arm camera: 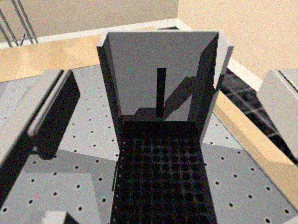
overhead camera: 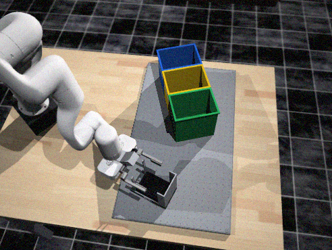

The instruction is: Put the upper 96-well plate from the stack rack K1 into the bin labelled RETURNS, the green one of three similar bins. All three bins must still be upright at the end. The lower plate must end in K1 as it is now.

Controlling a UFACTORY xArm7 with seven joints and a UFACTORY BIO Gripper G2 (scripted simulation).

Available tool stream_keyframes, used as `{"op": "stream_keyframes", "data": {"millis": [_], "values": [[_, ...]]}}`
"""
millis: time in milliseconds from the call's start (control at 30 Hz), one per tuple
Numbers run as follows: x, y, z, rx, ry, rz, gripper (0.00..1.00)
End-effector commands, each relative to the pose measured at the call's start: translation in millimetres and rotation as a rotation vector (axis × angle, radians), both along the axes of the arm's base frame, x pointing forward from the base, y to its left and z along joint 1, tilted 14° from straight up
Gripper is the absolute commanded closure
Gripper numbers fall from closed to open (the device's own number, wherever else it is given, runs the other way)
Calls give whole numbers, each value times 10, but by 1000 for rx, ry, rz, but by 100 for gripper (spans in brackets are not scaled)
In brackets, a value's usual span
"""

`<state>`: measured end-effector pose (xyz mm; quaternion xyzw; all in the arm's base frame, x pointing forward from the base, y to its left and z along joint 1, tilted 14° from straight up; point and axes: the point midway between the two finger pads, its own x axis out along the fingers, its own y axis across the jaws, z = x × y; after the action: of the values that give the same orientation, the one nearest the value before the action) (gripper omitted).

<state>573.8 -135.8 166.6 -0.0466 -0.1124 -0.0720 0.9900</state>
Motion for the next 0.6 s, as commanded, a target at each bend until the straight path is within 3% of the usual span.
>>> {"op": "stream_keyframes", "data": {"millis": [0, 567], "values": [[24, -8, -61, 0, -3, 1, 63], [78, -35, -303, 0, -3, 1, 63]]}}
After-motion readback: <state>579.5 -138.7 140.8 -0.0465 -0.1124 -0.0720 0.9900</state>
